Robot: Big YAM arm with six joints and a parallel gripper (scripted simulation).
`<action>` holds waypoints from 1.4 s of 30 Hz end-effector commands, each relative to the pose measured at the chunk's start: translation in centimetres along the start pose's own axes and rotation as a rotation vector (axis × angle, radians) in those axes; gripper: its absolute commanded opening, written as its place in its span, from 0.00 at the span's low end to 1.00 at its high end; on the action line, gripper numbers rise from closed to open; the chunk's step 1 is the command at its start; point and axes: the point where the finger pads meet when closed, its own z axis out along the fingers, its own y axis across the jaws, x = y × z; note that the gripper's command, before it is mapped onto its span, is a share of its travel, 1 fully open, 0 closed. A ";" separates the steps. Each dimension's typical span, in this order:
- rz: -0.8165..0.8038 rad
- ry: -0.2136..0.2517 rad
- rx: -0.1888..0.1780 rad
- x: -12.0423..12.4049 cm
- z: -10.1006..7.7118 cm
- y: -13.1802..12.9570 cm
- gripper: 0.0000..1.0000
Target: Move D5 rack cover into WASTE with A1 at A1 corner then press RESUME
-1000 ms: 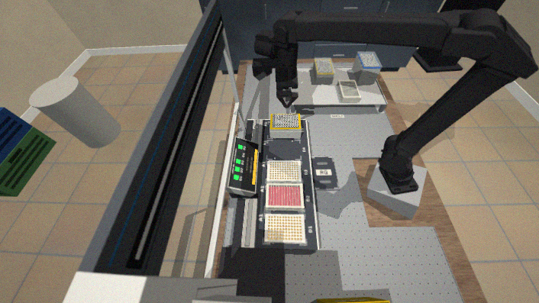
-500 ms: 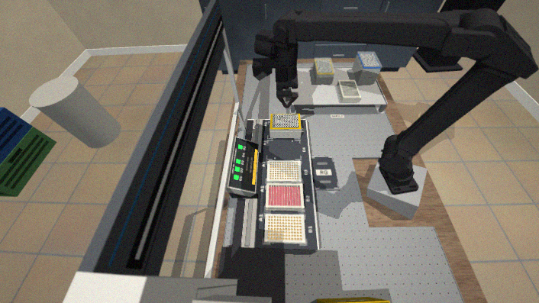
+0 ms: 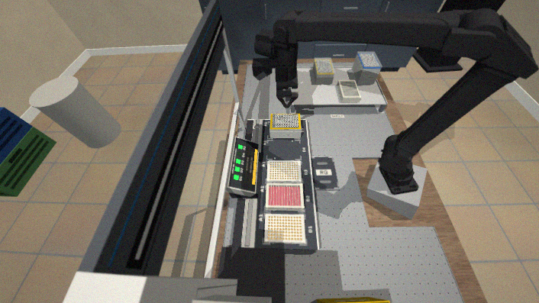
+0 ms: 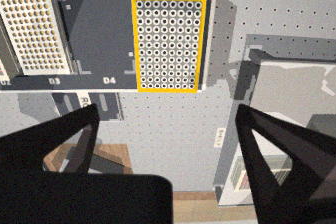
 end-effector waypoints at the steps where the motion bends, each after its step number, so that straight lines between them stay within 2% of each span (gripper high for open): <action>1: 0.005 -0.015 0.009 -0.5 0.2 -0.2 1.00; 5: 0.005 -0.011 0.007 -0.7 1.1 -0.4 1.00; 8: 0.005 -0.022 0.013 -0.9 0.8 -0.5 1.00; 9: 0.005 -0.048 0.028 -0.7 -0.3 -0.4 1.00; 14: 0.005 -0.011 0.008 -0.5 2.2 -0.3 1.00; 16: 0.005 -0.020 0.013 -1.0 2.2 -0.7 1.00; 17: 0.005 -0.010 0.007 -0.5 2.8 -0.4 1.00; 21: 0.005 -0.019 0.012 -0.9 3.1 -0.7 1.00; 23: 0.005 -0.010 0.008 -0.4 3.8 -0.4 1.00; 25: 0.005 -0.010 0.008 -0.4 3.8 -0.4 1.00; 26: 0.006 -0.072 0.042 -1.9 1.1 -1.3 1.00; 28: 0.005 -0.016 0.011 -0.4 4.0 -0.5 1.00; 30: 0.005 -0.005 0.005 -0.4 4.8 -0.5 1.00; 33: 0.005 -0.008 0.007 -0.5 5.2 -0.6 1.00; 34: 0.005 -0.022 0.015 -1.0 4.7 -0.9 1.00; 36: 0.004 -0.022 0.015 -0.3 5.0 -0.5 1.00; 40: 0.003 -0.011 0.009 -0.6 6.2 -0.6 1.00; 42: 0.003 -0.011 0.009 -0.6 6.2 -0.6 1.00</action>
